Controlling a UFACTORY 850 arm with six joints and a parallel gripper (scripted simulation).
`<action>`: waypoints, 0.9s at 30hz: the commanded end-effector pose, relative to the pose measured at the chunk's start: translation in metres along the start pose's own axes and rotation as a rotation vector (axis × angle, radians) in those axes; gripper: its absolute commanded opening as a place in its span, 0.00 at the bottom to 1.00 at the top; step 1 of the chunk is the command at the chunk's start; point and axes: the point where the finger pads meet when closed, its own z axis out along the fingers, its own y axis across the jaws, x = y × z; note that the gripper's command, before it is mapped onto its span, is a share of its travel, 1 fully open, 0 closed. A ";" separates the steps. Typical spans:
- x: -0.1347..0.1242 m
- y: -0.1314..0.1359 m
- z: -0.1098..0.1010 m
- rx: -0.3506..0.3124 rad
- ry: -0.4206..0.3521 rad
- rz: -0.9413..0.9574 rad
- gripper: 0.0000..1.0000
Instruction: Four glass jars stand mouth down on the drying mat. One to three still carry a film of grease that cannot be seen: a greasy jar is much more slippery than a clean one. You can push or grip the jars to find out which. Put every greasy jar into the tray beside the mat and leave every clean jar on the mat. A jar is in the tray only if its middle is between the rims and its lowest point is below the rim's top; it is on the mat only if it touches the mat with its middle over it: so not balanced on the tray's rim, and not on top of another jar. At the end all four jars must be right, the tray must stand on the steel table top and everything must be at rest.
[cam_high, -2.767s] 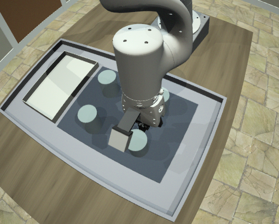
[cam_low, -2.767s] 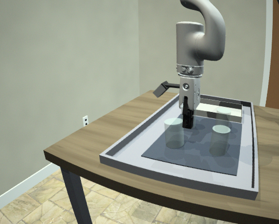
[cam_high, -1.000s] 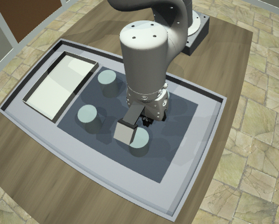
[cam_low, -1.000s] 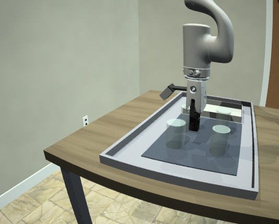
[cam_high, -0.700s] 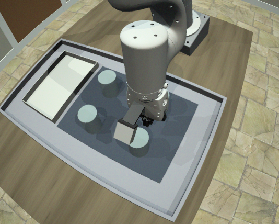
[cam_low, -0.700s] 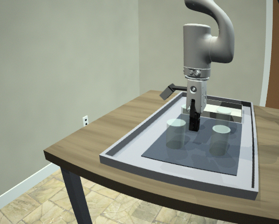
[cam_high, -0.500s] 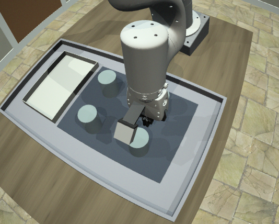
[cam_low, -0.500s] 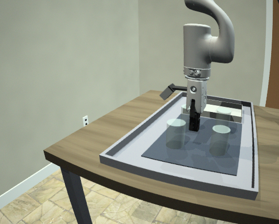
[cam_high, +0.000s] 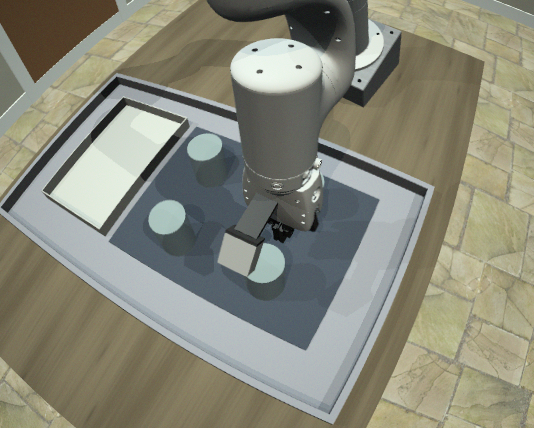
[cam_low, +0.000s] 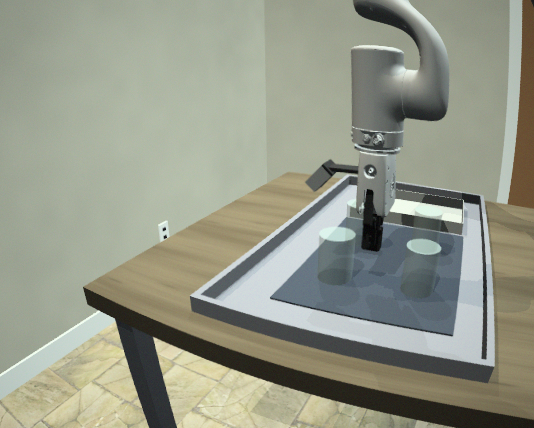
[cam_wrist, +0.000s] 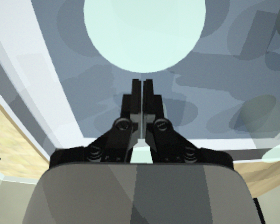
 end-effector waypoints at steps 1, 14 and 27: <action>0.001 0.000 0.000 0.000 0.001 0.000 0.00; 0.001 0.000 0.000 0.000 0.001 0.000 0.00; 0.001 0.000 -0.031 0.000 0.001 0.000 0.00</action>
